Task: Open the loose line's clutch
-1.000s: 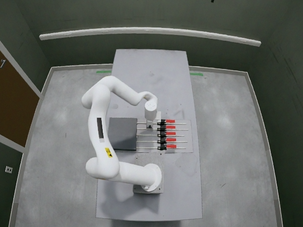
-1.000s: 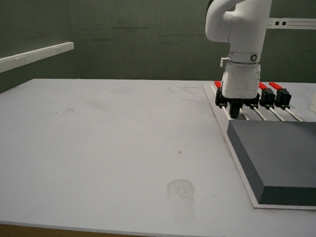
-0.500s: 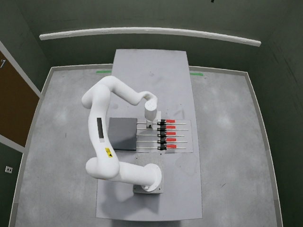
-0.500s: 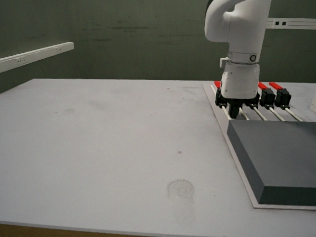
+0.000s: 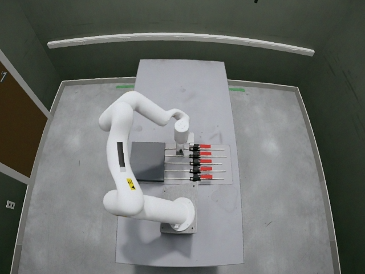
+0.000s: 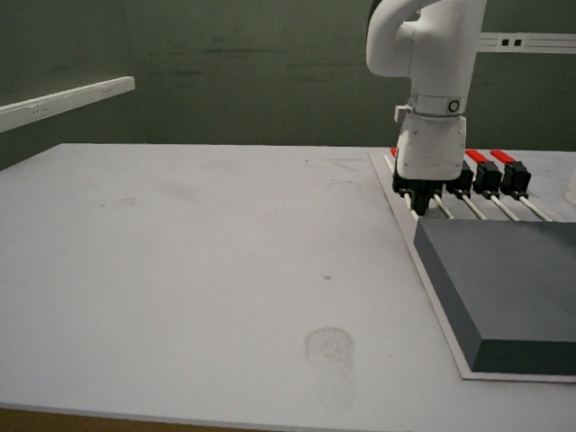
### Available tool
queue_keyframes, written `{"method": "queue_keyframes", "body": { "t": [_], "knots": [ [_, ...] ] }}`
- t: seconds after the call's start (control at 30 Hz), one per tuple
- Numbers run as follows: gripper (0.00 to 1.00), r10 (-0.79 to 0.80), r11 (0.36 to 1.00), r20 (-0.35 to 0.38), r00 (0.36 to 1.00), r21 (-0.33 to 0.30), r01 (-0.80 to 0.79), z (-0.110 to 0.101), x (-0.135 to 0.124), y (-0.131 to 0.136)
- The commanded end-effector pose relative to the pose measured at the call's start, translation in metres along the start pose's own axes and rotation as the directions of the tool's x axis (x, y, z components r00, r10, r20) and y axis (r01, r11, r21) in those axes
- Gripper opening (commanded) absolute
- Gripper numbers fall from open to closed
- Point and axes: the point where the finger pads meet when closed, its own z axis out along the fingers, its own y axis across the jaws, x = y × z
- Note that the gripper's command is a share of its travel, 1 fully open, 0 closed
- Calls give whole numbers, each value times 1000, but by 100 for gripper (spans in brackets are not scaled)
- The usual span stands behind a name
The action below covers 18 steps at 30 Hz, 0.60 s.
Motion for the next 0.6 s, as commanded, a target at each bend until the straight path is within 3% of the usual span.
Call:
{"method": "queue_keyframes", "body": {
  "t": [0.0, 0.57],
  "knots": [
    [0, 0, 1000, 0, 1000, 1, 0, -1, 0, -5],
    [0, 0, 1000, 0, 1000, 1, 0, -1, 0, -20]
  ]
}}
